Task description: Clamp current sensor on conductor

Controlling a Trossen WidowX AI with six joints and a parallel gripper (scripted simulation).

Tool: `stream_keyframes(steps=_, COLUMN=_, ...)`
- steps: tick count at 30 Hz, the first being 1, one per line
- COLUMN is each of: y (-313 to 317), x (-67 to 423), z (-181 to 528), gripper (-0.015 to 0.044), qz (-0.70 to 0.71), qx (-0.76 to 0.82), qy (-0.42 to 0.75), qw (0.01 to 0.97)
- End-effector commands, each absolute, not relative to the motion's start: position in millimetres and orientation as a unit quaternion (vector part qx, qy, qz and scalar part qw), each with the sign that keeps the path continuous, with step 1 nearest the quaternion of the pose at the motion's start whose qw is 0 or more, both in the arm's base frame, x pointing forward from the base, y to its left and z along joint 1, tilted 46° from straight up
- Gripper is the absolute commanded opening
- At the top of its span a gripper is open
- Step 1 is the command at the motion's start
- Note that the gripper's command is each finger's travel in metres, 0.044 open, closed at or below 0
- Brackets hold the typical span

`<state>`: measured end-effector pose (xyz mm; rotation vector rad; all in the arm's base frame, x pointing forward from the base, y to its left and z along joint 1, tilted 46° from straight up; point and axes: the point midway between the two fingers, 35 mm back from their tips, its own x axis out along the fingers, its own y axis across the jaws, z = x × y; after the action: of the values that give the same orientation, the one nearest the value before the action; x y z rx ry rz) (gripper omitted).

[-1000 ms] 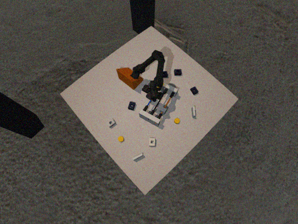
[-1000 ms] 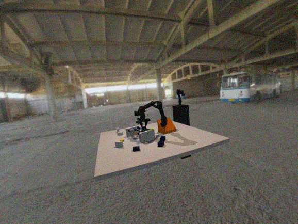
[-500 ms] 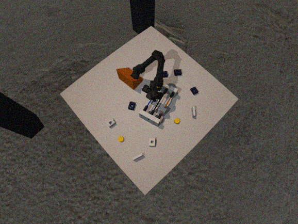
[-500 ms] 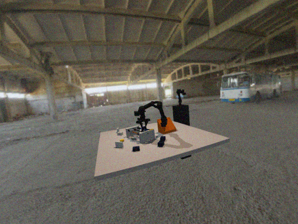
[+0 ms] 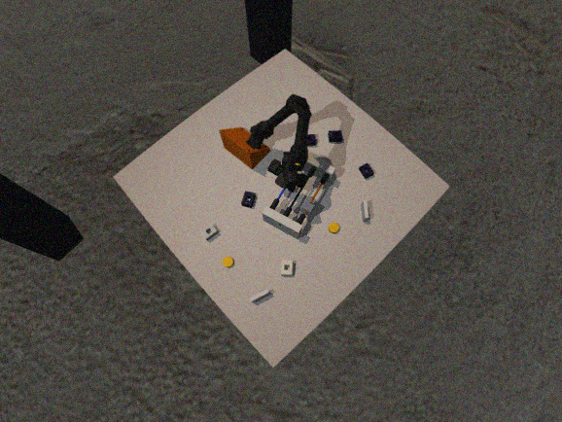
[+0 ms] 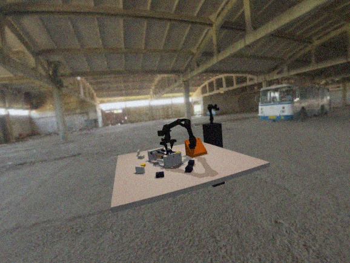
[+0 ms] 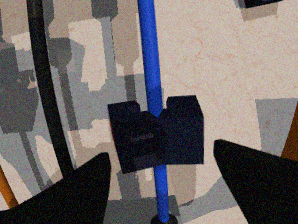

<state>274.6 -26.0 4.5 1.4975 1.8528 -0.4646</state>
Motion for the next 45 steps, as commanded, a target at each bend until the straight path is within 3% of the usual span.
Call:
stream_keyframes(steps=1, y=-26.7, x=274.4, z=4.8, gripper=0.0394, qz=-0.179, qx=0.578, qy=0.715, qw=0.35)
stream_keyframes(steps=3, y=-26.7, x=274.4, z=4.8, gripper=0.044, qz=-0.179, qx=0.578, qy=0.715, qw=0.35)
stream_keyframes(steps=39, y=19.5, x=269.4, z=-43.2, gripper=0.044, qz=-0.178, qx=0.581, qy=0.714, qw=0.348)
stream_keyframes(steps=45, y=16.1, x=269.9, z=-40.6, gripper=0.04, qz=-0.178, qx=0.579, qy=0.714, qw=0.35)
